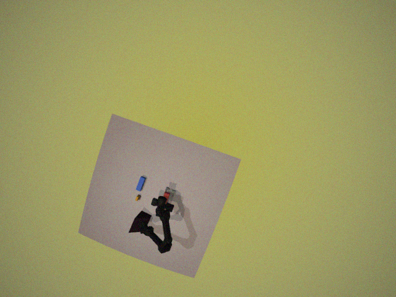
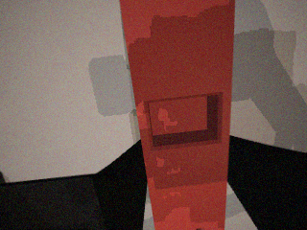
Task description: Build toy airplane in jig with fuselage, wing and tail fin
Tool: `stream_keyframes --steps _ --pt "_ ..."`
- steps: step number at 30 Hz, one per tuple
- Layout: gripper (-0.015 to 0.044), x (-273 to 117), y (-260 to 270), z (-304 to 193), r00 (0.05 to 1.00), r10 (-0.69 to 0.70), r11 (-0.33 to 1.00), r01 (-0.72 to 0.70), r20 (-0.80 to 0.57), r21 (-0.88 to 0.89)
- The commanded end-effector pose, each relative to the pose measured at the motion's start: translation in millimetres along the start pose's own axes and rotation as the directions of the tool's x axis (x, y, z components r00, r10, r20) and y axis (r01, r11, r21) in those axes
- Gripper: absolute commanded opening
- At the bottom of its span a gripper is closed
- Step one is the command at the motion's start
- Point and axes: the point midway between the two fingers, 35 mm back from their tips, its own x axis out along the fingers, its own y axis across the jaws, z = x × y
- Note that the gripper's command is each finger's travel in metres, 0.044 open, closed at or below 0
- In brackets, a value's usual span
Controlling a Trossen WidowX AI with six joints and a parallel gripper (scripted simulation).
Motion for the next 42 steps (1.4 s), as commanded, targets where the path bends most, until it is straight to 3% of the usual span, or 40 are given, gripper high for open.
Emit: stream_keyframes --steps 1,33,38,42 --pt "0.0195 -0.2 -1.0 0.3 1.000 -0.005 1.000 0.005 0.003 -0.002" --pt "0.0195 39.4 -2.8 0.7 1.000 -0.007 1.000 0.007 0.003 -0.001" --pt "0.0161 37.9 -2.8 1.1 1.000 -0.001 1.000 0.001 0.003 0.005" --pt "0.0056 37.9 -2.8 1.1 1.000 -0.001 1.000 0.001 0.003 0.005"
